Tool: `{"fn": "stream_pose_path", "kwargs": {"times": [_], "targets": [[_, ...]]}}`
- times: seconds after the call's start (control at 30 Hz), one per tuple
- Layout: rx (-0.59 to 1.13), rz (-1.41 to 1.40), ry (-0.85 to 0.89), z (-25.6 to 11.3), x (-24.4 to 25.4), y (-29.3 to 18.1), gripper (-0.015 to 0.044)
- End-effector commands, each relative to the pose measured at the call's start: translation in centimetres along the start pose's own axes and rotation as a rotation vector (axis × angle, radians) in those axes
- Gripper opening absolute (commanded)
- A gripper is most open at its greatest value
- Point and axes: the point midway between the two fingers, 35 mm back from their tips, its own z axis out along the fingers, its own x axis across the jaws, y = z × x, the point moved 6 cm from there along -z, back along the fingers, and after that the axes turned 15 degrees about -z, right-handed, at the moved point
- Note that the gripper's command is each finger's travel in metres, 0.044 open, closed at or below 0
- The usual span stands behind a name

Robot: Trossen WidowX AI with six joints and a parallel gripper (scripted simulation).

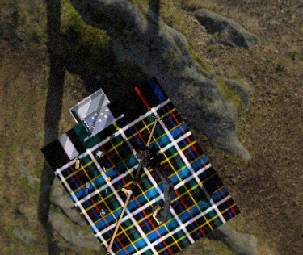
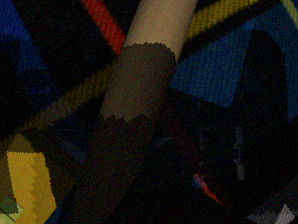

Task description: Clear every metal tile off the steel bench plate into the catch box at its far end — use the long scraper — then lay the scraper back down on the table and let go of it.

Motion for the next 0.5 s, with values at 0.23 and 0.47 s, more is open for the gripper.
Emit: {"fn": "stream_pose_path", "kwargs": {"times": [0.23,0.47], "targets": [[-0.001,0.014,0.002,0.4,1.2,0.6,0.0],[-0.003,0.022,0.002,0.5,1.8,0.9,0.0]]}}
